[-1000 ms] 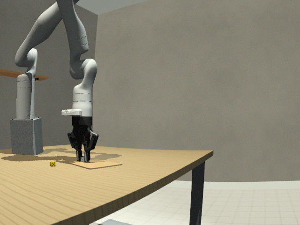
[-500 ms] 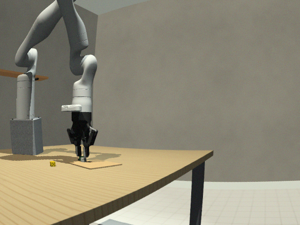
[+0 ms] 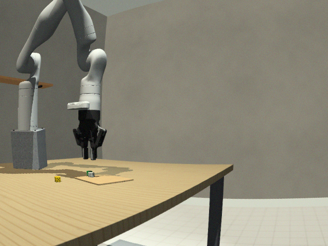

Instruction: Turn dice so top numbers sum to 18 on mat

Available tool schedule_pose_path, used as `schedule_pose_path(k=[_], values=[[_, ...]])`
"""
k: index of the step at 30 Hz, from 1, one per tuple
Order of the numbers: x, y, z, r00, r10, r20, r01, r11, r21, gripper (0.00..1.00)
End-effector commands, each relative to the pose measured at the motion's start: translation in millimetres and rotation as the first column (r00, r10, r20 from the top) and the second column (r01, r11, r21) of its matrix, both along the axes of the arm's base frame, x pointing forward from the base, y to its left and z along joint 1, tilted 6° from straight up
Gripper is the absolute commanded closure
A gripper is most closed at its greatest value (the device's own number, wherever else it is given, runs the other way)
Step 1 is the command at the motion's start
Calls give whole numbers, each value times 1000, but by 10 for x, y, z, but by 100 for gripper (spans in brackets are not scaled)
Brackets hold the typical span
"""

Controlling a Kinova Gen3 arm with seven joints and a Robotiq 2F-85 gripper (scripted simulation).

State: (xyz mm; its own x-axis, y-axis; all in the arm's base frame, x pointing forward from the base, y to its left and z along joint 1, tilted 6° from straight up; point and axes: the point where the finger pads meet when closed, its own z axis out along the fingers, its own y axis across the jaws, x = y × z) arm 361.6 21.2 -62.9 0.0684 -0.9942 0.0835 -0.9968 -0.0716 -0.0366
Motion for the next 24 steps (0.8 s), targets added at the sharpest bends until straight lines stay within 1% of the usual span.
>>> schedule_pose_path(k=[1, 6, 14, 20, 21, 24], values=[[63, -15, 139, 1000, -2, 18, 2, 1000, -2, 69], [55, -5, 264, 1000, -2, 18, 2, 1000, -2, 69], [50, 2, 346, 1000, -2, 18, 2, 1000, -2, 69], [49, 4, 362, 1000, -2, 18, 2, 1000, -2, 69], [49, 4, 362, 1000, -2, 18, 2, 1000, -2, 0], [49, 4, 362, 1000, -2, 18, 2, 1000, -2, 0]])
